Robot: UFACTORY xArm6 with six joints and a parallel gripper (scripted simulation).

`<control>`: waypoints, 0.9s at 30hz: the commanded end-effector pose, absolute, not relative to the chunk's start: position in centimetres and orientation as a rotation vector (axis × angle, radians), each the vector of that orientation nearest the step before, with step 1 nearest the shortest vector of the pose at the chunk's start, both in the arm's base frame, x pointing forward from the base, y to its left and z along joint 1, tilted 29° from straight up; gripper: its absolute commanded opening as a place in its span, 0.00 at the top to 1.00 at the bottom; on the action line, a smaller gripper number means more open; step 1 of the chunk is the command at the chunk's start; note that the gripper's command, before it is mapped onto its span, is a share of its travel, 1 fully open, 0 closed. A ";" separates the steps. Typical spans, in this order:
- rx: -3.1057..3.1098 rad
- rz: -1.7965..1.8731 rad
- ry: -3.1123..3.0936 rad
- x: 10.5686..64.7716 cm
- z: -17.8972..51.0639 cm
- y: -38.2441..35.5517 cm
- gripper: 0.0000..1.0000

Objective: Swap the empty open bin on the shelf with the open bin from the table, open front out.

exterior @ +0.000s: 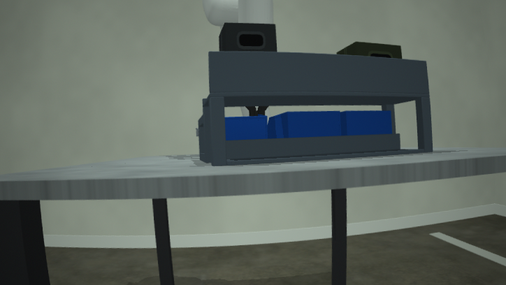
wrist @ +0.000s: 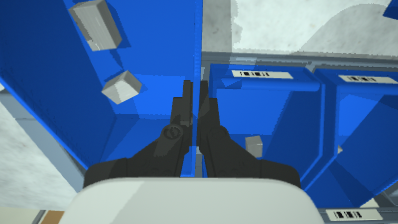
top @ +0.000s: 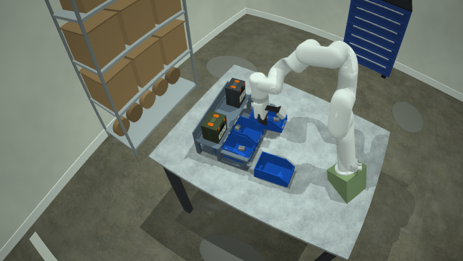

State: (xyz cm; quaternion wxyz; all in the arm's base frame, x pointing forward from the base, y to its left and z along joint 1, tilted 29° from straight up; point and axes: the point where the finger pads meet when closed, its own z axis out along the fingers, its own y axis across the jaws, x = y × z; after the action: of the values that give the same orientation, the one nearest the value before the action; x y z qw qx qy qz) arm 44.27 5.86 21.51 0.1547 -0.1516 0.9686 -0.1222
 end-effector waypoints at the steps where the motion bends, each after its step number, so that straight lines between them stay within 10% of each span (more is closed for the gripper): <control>1: -0.434 -0.347 2.766 44.6 21.8 6.0 1.00; 27: -0.435 -0.342 2.750 45.5 22.0 6.3 1.00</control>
State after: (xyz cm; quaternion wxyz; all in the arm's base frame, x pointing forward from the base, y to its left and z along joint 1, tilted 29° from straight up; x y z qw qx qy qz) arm 45.34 6.26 21.83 0.1649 -0.1528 0.9669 -0.1206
